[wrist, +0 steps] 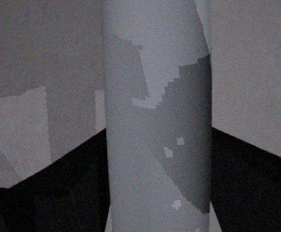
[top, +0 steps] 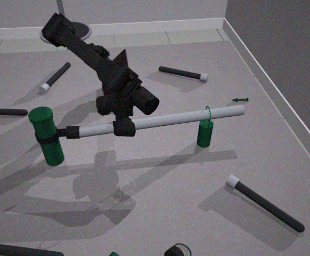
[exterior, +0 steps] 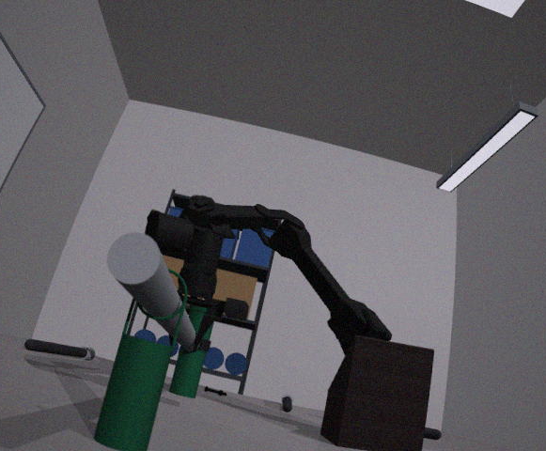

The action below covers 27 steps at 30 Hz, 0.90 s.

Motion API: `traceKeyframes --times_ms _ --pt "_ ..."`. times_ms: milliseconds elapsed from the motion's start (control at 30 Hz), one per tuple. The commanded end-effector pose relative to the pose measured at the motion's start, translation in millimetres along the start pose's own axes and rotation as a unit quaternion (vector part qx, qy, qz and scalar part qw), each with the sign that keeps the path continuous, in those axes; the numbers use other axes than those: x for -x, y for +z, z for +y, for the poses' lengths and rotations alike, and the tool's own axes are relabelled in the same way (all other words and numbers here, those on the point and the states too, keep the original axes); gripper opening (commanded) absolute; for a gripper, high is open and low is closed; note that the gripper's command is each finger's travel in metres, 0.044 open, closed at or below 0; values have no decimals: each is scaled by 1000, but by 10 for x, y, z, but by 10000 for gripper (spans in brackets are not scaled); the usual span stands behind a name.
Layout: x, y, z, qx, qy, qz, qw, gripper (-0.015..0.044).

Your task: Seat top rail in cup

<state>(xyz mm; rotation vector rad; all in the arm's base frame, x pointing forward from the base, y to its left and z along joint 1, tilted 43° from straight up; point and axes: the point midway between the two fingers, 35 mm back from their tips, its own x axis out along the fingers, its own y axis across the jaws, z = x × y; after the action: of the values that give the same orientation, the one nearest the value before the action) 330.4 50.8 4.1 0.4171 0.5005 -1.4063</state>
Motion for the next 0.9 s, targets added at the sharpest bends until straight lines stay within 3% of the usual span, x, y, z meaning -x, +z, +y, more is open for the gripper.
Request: traceKeyframes --times_ms 0,867 --pt "22 3 6 0 2 -3 1000 0" --pt "61 18 15 1 2 -6 1000 0"
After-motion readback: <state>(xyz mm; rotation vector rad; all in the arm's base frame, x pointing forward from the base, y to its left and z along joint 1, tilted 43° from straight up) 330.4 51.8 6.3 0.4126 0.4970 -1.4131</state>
